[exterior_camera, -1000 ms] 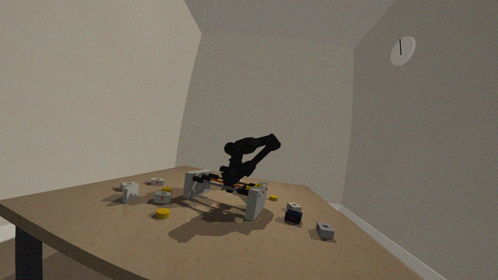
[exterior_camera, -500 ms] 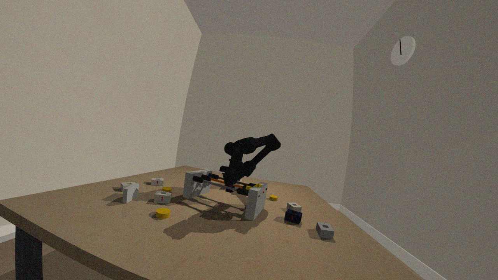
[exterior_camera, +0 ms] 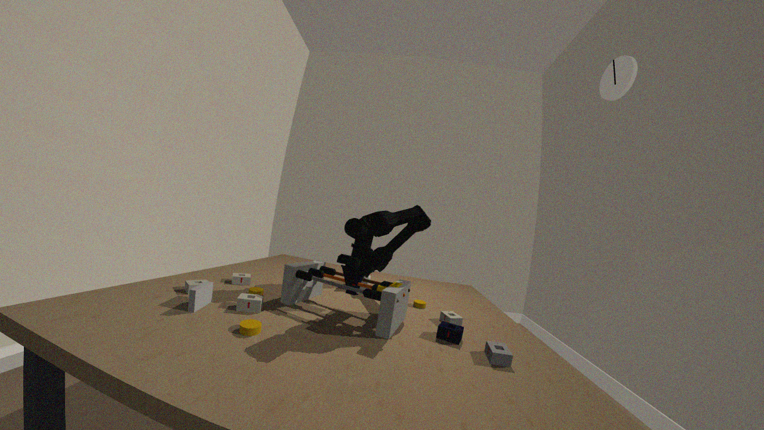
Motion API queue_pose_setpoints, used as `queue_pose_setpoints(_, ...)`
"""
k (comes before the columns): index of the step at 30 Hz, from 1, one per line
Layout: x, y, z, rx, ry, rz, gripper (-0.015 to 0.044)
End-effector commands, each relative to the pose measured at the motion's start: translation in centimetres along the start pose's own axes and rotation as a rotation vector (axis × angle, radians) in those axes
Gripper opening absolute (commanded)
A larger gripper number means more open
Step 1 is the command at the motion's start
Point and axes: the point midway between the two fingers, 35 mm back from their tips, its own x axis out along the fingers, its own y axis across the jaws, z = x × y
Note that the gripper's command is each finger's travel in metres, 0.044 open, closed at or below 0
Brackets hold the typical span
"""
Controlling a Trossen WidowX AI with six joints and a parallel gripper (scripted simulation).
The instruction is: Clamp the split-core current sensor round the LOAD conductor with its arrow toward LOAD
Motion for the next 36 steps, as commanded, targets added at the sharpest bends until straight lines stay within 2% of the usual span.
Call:
queue_pose_setpoints(1, 0.04, 0.01, 0.00, 0.000, 0.000, 0.002, 0.0000)
queue_pose_setpoints(10, 0.06, -0.02, -0.02, 0.000, 0.001, 0.019, 0.0000)
queue_pose_setpoints(17, 0.09, -0.14, 0.01, -0.001, -0.001, 0.206, 0.0000)
queue_pose_setpoints(31, 0.55, -0.03, 0.01, 0.001, -0.001, 0.210, 0.0000)
queue_pose_setpoints(36, 0.16, -0.10, -0.04, 0.004, 0.000, 0.210, 0.0131)
